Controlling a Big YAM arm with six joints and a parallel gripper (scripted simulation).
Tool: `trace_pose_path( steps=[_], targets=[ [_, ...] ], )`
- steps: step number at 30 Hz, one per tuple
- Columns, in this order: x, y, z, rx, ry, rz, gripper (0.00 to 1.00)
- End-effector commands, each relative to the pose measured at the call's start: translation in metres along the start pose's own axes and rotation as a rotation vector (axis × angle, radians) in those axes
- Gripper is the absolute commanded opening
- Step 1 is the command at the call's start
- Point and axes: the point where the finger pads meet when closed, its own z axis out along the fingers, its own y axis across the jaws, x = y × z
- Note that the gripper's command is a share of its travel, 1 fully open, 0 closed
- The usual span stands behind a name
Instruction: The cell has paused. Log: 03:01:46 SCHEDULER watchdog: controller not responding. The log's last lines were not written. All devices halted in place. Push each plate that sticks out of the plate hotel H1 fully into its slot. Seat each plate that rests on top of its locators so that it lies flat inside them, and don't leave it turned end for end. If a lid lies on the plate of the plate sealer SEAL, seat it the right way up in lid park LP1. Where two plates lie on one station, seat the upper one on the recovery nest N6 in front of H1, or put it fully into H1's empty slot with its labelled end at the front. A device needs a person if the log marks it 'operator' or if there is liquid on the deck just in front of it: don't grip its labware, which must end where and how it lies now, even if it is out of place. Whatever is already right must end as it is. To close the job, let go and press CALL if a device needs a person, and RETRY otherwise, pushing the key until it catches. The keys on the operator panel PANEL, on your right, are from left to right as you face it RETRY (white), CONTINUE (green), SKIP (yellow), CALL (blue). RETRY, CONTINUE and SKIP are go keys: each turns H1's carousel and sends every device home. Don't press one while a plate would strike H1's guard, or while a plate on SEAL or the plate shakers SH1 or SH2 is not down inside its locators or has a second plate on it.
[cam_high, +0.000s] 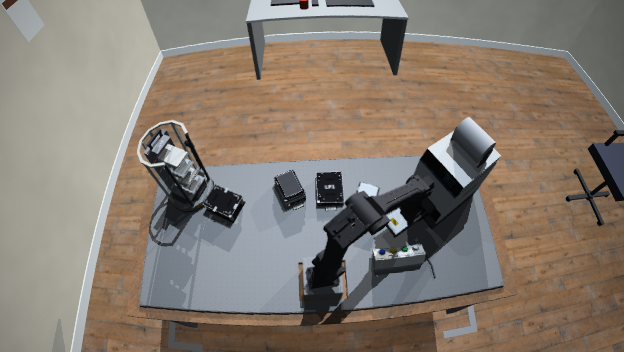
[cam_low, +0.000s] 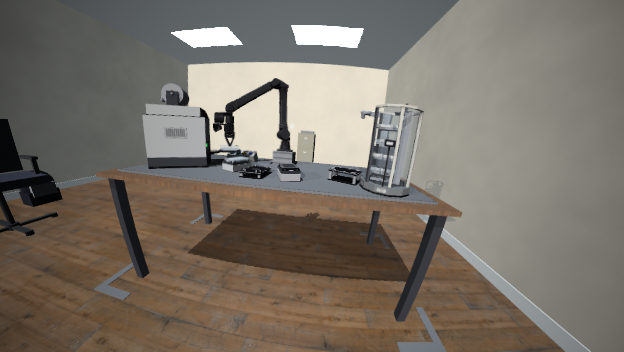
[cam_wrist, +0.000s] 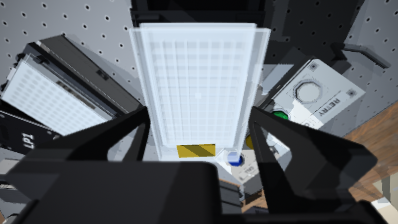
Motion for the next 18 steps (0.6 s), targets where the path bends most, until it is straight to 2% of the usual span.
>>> trace_pose_path(
  steps=[1, 6, 10, 16, 18],
  targets=[
    [-0.022, 0.006, -0.023, -0.003, -0.050, 0.005, 0.84],
    [-0.023, 0.006, -0.032, -0.004, -0.064, 0.006, 0.84],
    [-0.023, 0.007, -0.032, -0.004, -0.054, 0.005, 0.84],
    [-0.022, 0.007, -0.043, -0.005, -0.064, 0.006, 0.84],
    [-0.021, 0.008, -0.035, -0.003, -0.043, 0.004, 0.84]
  ],
)
